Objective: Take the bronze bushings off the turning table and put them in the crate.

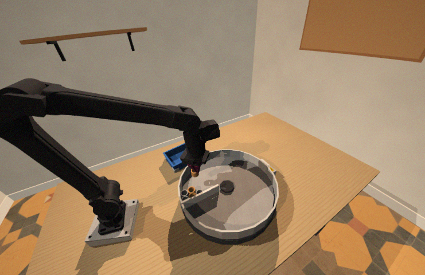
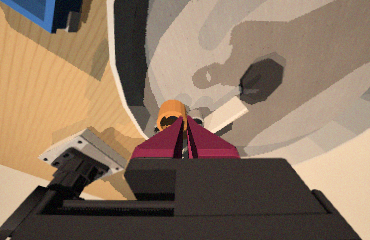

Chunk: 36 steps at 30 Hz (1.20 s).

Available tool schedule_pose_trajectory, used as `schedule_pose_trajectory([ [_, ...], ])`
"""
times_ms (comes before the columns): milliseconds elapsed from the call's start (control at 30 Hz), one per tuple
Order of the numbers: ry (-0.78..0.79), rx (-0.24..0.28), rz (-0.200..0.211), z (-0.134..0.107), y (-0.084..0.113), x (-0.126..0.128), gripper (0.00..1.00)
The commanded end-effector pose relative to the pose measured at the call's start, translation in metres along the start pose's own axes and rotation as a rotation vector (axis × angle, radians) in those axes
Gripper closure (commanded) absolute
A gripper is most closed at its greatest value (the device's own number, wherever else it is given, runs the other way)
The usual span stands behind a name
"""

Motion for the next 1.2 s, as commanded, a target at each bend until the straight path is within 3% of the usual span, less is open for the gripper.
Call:
schedule_pose_trajectory([
  [0,-0.021,-0.023,-0.03,0.03,0.013,0.005,1.0],
  [133,-0.022,-0.04,-0.043,0.068,0.02,0.018,1.0],
  [200,-0.022,-0.04,-0.043,0.068,0.02,0.018,1.0],
  [700,-0.023,-0.044,-0.024,0.184,0.021,0.095,1.0],
  [767,-0.023,-0.044,-0.024,0.184,0.021,0.095,1.0],
  [967,-0.023,-0.048,-0.019,0.225,0.021,0.122,1.0],
  [1167,-0.024,-0.046,-0.018,0.24,0.021,0.131,1.0],
])
Point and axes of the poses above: the point where the finger pads meet when closed, its own y axis back along the fingers, its own x axis across the jaws, z = x × y, the point moved 6 cm from there along y, back along the fingers, and after that the axes turned 8 degrees about y, right-handed, at the moved point
